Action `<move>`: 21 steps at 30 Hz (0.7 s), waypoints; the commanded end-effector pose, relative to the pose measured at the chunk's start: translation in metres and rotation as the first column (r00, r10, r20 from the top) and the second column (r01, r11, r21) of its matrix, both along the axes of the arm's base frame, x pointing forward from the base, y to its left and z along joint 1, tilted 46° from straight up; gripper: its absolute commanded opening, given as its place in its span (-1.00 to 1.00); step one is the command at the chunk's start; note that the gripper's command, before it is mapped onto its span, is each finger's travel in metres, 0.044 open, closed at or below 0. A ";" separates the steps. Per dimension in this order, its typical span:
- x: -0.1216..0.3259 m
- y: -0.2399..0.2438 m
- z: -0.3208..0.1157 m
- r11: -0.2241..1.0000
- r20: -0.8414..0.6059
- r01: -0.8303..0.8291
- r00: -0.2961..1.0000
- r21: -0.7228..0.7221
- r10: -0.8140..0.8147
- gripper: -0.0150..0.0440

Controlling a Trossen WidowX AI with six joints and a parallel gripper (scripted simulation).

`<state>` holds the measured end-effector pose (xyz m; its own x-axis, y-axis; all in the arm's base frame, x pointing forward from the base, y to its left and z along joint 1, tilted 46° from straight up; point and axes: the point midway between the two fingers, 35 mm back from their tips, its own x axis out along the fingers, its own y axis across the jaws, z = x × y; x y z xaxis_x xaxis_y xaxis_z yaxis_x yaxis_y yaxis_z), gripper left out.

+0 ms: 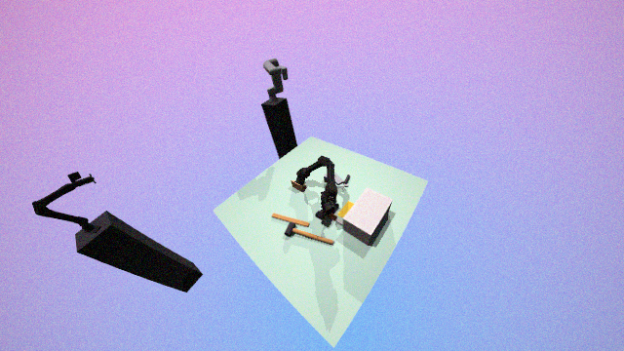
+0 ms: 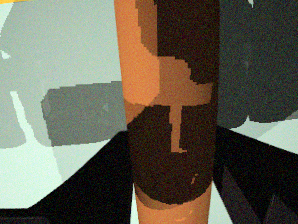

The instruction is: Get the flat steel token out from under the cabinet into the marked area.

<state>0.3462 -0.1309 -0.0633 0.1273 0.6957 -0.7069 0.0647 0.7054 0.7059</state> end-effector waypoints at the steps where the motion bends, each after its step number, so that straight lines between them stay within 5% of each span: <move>1: 0.003 -0.002 -0.001 1.000 -0.004 0.008 1.000 0.001 -0.008 -0.49; 21: 0.020 -0.005 0.000 1.000 -0.003 0.008 1.000 0.001 -0.008 -0.49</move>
<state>0.3645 -0.1340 -0.0626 0.1279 0.6957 -0.7069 0.0639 0.7055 0.7059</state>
